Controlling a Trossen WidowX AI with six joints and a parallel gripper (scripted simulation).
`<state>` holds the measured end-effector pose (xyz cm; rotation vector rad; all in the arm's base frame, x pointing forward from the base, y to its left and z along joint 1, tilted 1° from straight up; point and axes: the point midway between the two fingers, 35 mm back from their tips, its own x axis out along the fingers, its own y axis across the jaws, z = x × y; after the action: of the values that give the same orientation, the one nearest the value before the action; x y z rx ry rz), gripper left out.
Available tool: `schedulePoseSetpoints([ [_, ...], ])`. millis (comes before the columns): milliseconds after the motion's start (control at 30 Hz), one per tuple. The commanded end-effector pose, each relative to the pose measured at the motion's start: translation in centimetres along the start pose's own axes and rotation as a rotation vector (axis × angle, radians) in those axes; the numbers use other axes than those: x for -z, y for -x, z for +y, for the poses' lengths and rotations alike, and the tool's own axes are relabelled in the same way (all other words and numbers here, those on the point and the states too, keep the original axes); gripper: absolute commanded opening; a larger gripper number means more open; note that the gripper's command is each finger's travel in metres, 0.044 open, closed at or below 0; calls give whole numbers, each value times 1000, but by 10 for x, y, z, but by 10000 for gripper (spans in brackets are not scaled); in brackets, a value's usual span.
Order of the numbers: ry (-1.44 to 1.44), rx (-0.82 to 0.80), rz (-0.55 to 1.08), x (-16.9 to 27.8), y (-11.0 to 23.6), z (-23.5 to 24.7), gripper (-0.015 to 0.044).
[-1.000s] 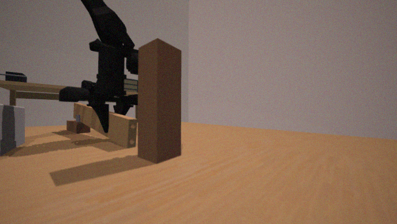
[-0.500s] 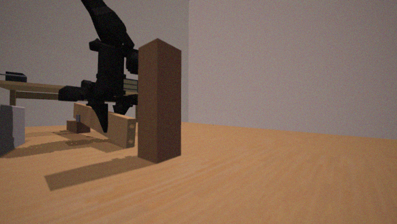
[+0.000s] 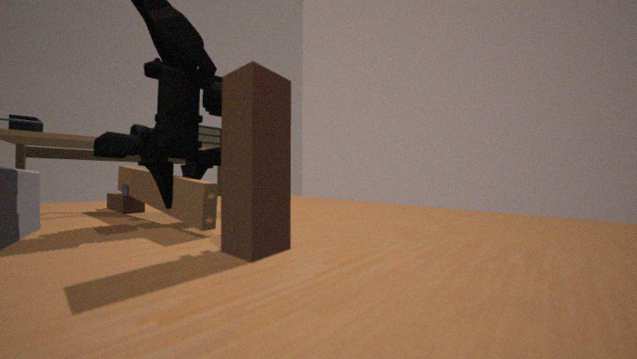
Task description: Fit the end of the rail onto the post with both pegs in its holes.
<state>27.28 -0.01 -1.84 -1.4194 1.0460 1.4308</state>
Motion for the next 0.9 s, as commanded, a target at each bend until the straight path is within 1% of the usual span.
schedulePoseSetpoints([
  [0, 3, 14, -1, 0, 6, -4, 0],
  [867, 3, 14, -1, 0, 19, -6, 0],
])
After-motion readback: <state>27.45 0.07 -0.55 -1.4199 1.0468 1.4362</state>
